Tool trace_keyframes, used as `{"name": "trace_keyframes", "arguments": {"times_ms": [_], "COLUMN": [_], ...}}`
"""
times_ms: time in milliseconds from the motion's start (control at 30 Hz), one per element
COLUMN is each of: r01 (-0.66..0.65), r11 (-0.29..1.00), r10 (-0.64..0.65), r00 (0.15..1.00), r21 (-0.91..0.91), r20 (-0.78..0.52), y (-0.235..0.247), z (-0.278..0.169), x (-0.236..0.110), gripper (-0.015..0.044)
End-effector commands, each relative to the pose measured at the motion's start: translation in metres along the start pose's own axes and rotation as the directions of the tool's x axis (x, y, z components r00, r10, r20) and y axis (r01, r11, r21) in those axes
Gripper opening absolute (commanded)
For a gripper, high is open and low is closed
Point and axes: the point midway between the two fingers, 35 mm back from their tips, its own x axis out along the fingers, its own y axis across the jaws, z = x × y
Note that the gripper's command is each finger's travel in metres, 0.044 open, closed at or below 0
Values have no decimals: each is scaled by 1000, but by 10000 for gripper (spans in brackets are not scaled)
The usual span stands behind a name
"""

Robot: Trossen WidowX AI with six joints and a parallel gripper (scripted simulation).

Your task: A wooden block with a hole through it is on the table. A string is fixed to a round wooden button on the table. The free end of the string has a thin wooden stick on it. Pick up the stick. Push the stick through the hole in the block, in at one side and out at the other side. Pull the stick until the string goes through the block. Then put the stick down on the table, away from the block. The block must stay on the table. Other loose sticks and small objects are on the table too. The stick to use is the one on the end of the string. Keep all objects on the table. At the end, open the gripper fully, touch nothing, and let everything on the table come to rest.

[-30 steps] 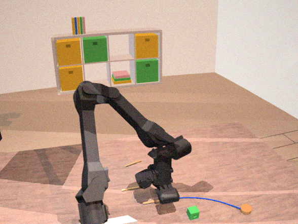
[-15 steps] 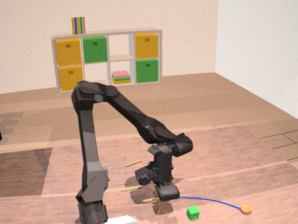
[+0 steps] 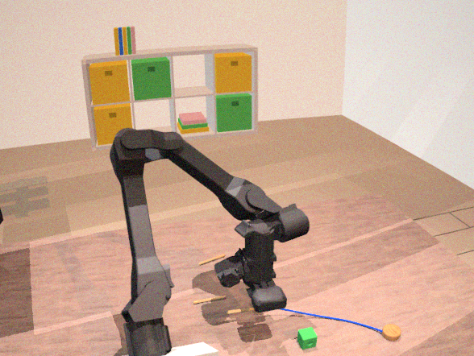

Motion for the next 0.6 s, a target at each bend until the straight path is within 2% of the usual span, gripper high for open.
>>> {"name": "trace_keyframes", "arguments": {"times_ms": [0, 567], "r01": [6, 7], "r11": [1000, 1000], "r10": [-6, -8], "r00": [1000, 1000], "r21": [-9, -9], "r20": [-6, -6], "y": [-3, -3], "z": [-2, 0], "x": [-7, -27], "gripper": [0, 0]}}
